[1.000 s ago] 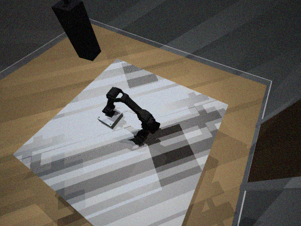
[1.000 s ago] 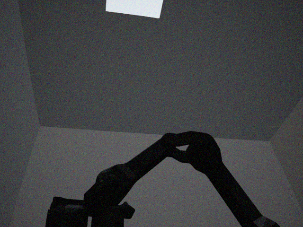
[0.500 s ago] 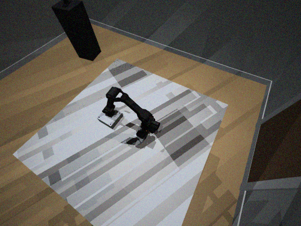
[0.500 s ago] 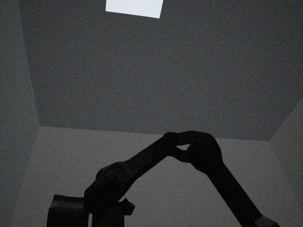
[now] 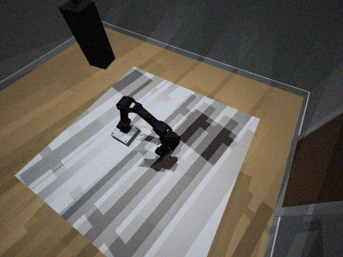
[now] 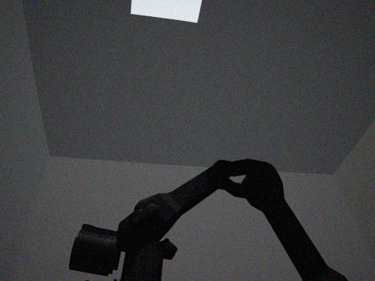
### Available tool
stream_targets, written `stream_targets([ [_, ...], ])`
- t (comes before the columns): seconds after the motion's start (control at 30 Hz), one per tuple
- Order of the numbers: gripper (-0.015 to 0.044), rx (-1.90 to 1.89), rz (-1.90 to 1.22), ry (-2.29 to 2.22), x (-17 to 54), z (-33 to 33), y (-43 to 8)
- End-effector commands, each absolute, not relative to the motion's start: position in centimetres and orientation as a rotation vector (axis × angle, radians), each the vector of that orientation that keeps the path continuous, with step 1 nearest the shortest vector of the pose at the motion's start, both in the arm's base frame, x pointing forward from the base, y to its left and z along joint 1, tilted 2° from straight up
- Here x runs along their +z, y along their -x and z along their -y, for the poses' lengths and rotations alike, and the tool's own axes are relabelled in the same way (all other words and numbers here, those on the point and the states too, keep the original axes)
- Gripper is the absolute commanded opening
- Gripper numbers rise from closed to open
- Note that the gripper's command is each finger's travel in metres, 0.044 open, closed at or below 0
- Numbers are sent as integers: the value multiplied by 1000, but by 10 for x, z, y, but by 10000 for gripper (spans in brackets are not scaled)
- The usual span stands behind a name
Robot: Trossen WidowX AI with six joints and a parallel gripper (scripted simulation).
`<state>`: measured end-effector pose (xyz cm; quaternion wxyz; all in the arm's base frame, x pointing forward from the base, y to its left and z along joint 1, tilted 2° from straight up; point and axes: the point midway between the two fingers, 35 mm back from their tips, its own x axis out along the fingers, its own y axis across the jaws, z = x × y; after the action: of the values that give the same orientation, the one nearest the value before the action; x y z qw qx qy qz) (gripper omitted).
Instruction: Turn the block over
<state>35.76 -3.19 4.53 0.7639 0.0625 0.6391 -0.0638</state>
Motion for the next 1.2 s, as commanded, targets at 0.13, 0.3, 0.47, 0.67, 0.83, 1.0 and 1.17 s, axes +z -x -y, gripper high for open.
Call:
stream_targets([
  [0.13,0,-145,-1271,-119,42,32,-358],
  [0.3,0,-149,-1192,-112,40,32,-357],
  [0.47,0,-152,-1114,-107,40,32,-355],
  [0.67,0,-156,-1021,-101,41,31,-352],
  [0.83,0,-158,-982,-99,41,31,-351],
  [1.0,0,-159,-933,-93,33,32,-356],
  [1.17,0,-160,-863,-85,23,32,-362],
])
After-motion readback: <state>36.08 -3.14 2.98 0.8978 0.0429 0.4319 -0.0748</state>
